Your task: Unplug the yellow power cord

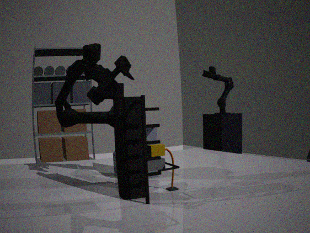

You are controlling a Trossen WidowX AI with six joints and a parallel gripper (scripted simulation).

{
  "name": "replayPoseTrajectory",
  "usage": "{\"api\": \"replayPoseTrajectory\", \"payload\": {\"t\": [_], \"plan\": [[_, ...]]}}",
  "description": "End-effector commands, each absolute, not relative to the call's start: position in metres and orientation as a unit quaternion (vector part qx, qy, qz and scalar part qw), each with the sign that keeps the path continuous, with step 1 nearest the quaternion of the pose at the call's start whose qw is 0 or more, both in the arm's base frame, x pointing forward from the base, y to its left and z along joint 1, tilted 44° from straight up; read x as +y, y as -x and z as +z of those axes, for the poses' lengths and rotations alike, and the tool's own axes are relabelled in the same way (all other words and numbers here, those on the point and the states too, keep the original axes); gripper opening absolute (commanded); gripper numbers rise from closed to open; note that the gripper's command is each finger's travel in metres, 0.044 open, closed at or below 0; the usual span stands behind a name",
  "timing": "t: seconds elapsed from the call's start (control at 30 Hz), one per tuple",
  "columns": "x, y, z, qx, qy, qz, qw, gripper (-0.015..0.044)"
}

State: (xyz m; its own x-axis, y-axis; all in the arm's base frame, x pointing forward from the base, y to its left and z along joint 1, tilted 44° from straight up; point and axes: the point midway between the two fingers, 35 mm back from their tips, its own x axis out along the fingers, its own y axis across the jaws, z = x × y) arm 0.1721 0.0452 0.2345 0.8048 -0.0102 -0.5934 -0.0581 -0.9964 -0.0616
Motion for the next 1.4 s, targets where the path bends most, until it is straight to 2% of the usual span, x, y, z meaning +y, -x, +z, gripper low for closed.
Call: {"api": "replayPoseTrajectory", "payload": {"t": [0.0, 0.27, 0.43, 0.67, 1.07, 1.37], "plan": [[0.045, -0.173, 0.234, 0.019, 0.949, 0.313, 0.040, 0.0374], [0.069, -0.202, 0.216, 0.108, 0.914, 0.357, 0.159, 0.0164], [0.081, -0.224, 0.192, 0.192, 0.878, 0.376, 0.228, 0.0160], [0.076, -0.251, 0.147, 0.345, 0.815, 0.377, 0.275, 0.0160], [0.039, -0.276, 0.047, 0.611, 0.677, 0.285, 0.297, 0.0160], [0.033, -0.276, 0.034, 0.637, 0.660, 0.267, 0.294, 0.0160]]}}
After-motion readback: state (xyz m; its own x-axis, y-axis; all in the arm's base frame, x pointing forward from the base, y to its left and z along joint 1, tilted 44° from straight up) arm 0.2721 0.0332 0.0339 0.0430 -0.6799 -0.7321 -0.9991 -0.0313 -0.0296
